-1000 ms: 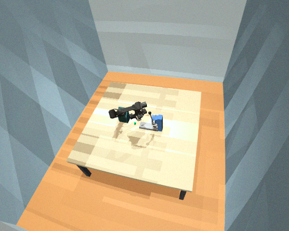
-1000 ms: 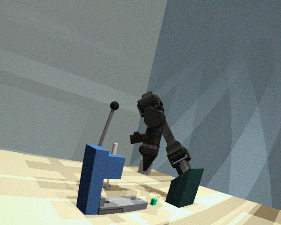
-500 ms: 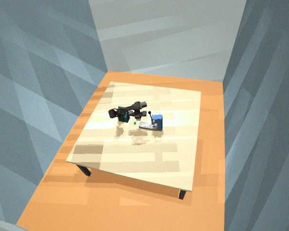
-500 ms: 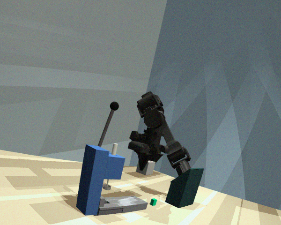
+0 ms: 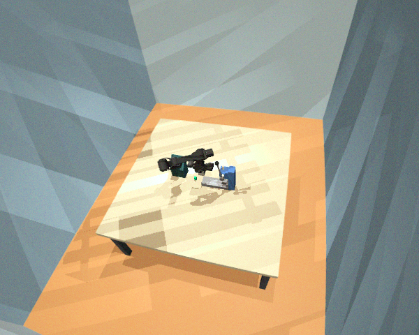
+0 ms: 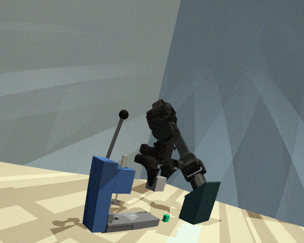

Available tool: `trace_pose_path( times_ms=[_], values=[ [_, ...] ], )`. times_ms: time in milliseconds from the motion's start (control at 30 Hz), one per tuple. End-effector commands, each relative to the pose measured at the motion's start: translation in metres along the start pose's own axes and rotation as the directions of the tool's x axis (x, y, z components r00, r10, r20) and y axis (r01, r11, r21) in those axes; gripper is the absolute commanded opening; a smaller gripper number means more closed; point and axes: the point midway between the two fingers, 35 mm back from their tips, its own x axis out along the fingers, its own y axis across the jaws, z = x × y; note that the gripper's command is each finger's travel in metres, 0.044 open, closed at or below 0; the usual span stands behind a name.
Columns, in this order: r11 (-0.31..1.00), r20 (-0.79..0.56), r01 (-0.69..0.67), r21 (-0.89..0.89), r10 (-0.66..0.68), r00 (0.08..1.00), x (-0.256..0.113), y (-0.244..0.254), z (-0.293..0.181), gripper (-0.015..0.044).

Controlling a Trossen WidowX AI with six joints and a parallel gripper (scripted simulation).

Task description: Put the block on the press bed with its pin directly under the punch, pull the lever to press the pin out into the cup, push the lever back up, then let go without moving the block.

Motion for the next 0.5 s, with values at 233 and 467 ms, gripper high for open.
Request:
trace_pose_path(
  times_ms=[233, 467],
  values=[
    [1.000, 0.010, 0.001, -0.002, -0.001, 1.000, 0.054, 0.023, -0.011, 0.0000],
    [1.000, 0.010, 0.001, -0.002, -0.001, 1.000, 0.062, 0.024, -0.012, 0.0000]
  ],
)
